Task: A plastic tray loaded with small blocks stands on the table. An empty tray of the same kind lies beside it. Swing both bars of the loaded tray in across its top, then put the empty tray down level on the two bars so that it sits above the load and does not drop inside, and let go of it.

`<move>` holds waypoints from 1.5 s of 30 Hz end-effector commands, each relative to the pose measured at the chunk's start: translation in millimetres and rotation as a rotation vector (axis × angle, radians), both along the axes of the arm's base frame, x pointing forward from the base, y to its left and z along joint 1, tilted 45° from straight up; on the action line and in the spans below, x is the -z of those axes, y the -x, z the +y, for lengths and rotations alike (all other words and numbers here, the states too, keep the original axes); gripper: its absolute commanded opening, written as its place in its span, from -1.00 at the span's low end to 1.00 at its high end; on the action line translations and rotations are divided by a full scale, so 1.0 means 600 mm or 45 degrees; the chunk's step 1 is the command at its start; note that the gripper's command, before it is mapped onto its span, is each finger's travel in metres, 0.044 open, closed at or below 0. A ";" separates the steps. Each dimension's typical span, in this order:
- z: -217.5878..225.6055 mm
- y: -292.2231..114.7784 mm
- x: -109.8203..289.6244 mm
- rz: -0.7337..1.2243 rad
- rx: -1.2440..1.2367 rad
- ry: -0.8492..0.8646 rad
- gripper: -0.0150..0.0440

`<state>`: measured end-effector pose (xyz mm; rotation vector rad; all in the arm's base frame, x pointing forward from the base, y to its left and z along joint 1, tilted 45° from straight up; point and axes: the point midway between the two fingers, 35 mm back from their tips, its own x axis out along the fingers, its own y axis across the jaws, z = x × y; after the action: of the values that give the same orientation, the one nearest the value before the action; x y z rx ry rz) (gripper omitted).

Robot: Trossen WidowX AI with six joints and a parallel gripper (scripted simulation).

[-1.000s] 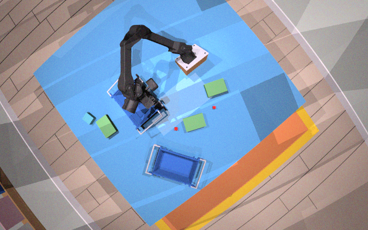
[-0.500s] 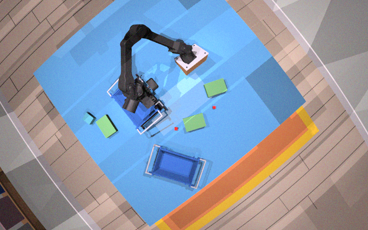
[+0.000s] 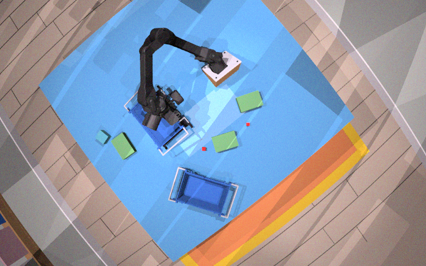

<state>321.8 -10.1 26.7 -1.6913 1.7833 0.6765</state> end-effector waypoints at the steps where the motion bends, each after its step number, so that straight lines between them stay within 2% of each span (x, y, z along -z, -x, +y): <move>1: -0.008 0.011 0.006 0.034 0.015 -0.002 -0.49; 45: -0.001 0.001 0.001 0.003 0.001 0.000 -0.49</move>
<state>321.8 -10.1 26.8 -1.6913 1.7820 0.6752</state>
